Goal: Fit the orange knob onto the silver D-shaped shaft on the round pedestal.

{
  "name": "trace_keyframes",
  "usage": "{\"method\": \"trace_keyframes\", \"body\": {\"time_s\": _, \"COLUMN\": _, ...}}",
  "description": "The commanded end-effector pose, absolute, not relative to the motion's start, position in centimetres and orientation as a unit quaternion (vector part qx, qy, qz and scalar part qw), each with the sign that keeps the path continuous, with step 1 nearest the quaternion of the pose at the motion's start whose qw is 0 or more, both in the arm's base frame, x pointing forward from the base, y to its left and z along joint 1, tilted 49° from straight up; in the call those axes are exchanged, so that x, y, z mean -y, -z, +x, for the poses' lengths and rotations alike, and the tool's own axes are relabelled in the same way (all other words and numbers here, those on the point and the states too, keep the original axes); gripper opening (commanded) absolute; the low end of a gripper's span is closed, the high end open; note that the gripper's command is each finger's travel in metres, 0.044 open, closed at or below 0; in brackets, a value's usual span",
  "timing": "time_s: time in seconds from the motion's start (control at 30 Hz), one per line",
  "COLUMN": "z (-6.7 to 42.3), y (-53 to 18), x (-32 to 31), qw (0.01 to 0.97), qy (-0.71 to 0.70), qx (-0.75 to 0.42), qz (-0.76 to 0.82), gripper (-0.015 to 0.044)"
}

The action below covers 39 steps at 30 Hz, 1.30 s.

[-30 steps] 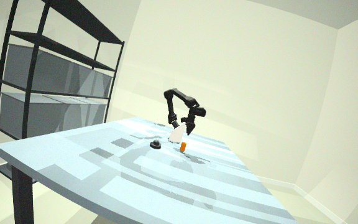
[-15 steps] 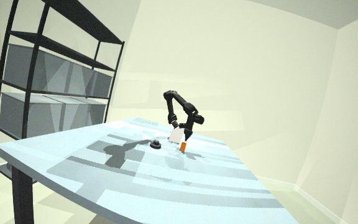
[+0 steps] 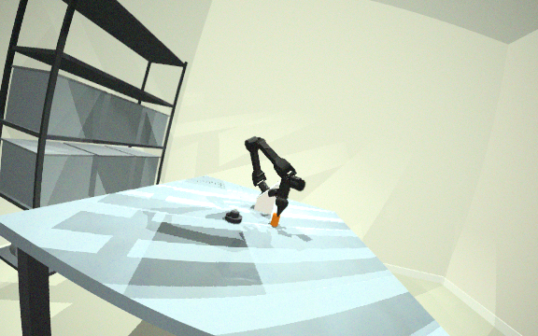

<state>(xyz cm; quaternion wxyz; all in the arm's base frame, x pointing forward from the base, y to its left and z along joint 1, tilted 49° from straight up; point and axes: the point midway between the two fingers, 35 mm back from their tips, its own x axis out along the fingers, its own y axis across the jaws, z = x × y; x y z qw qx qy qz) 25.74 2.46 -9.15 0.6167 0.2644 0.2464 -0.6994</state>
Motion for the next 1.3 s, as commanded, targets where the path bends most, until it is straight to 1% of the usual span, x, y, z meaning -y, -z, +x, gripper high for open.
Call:
{"method": "trace_keyframes", "body": {"time_s": 0.0, "z": 25.4, "y": 9.6, "x": -1.8, "qw": 0.618, "qy": 0.701, "qx": -0.248, "qz": 0.257, "gripper": 0.044}}
{"method": "trace_keyframes", "body": {"time_s": 1.1, "z": 24.7, "y": 12.9, "x": 2.0, "qw": 0.618, "qy": 0.701, "qx": -0.247, "qz": 0.256, "gripper": 0.044}}
{"method": "trace_keyframes", "body": {"time_s": 1.27, "z": 24.7, "y": 12.9, "x": 2.0, "qw": 0.618, "qy": 0.701, "qx": -0.247, "qz": 0.256, "gripper": 0.0309}}
